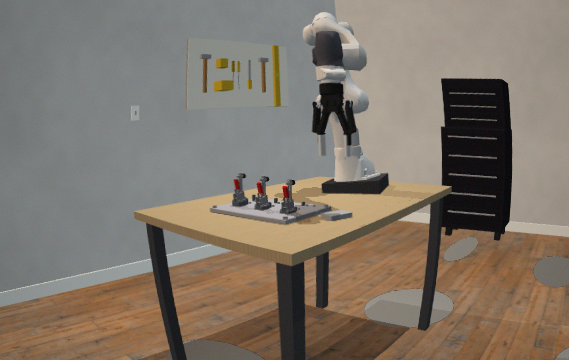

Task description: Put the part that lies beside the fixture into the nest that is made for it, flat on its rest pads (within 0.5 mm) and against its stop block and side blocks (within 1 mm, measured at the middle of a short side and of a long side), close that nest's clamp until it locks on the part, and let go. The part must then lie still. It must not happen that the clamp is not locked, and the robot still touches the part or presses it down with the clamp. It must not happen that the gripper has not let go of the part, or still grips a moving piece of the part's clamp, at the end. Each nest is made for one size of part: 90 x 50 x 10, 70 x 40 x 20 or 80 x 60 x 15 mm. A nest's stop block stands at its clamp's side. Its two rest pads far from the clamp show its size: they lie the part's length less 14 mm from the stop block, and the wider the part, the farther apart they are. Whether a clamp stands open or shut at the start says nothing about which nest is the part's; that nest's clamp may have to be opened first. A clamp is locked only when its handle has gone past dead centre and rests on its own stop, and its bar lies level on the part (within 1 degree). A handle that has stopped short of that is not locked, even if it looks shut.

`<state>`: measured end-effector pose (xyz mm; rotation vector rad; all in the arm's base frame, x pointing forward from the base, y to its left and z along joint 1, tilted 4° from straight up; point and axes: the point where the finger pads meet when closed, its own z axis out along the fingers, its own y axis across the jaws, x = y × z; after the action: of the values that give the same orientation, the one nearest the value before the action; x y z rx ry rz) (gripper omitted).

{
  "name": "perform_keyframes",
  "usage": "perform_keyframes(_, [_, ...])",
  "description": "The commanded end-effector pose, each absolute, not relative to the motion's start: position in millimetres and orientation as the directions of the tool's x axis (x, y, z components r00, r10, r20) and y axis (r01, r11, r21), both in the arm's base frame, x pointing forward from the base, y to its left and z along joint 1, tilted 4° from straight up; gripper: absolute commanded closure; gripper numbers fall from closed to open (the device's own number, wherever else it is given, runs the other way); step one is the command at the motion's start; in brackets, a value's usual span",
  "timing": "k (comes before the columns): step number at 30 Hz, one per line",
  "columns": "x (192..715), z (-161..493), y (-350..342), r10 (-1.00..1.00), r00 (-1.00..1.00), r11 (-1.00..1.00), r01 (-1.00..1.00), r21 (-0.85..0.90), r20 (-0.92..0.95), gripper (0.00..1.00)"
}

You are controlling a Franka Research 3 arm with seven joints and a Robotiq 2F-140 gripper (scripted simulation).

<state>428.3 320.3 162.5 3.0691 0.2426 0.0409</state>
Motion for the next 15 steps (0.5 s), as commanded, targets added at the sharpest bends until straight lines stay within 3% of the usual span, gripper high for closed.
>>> perform_keyframes(1, [428.0,162.6,321.1,0.148,0.989,-0.987,0.146,0.067,0.022,0.42])
perform_keyframes(15, [428.0,162.6,321.1,0.041,0.999,-0.997,0.039,0.064,0.029,0.42])
